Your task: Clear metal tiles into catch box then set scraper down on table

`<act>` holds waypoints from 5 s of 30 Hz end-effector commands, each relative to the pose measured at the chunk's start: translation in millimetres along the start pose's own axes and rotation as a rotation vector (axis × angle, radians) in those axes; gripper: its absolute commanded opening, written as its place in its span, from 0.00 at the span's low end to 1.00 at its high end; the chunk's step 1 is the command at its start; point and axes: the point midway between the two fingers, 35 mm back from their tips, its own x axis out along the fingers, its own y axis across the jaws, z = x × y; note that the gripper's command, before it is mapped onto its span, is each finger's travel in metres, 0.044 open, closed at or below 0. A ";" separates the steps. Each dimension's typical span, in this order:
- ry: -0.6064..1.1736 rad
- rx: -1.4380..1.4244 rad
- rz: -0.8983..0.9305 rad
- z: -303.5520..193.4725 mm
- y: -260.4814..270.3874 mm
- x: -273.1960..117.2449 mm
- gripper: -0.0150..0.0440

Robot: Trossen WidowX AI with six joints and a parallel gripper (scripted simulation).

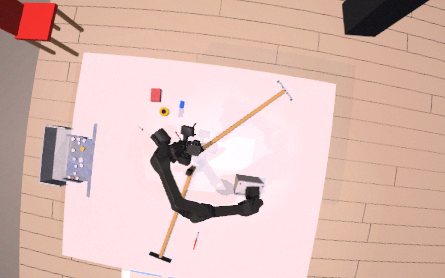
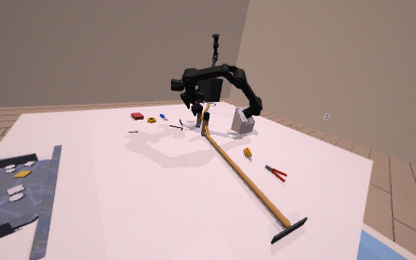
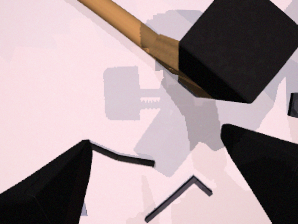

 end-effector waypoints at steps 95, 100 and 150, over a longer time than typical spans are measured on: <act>0.801 -1.082 0.554 49.1 -103.9 -279.9 1.00; 0.842 -1.171 0.622 55.3 -116.1 -290.9 1.00; 1.001 -2.038 1.509 147.1 -251.8 -350.0 1.00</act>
